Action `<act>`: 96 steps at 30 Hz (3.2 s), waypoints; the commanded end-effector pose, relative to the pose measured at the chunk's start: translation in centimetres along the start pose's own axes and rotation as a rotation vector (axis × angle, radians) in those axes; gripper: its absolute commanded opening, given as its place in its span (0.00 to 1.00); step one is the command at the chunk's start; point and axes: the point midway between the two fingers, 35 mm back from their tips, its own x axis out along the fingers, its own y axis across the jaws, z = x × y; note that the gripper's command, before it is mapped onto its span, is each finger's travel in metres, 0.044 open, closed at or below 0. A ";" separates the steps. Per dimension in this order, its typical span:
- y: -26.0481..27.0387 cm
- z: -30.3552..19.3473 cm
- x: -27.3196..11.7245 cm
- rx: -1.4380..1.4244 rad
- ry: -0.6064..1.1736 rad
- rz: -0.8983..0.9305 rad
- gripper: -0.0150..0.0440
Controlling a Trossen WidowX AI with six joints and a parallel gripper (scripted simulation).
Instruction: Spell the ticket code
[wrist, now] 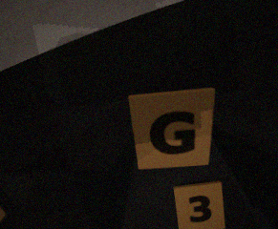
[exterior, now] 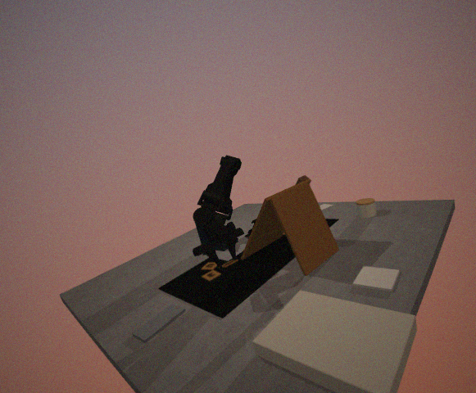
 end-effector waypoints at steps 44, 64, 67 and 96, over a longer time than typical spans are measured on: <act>3.0 2.6 -7.3 -0.074 -0.523 0.042 0.25; 4.0 2.5 -7.3 -0.074 -0.523 0.042 0.25; 4.1 2.5 -7.3 -0.073 -0.523 0.043 0.25; 5.6 2.4 -7.3 -0.073 -0.522 0.044 0.25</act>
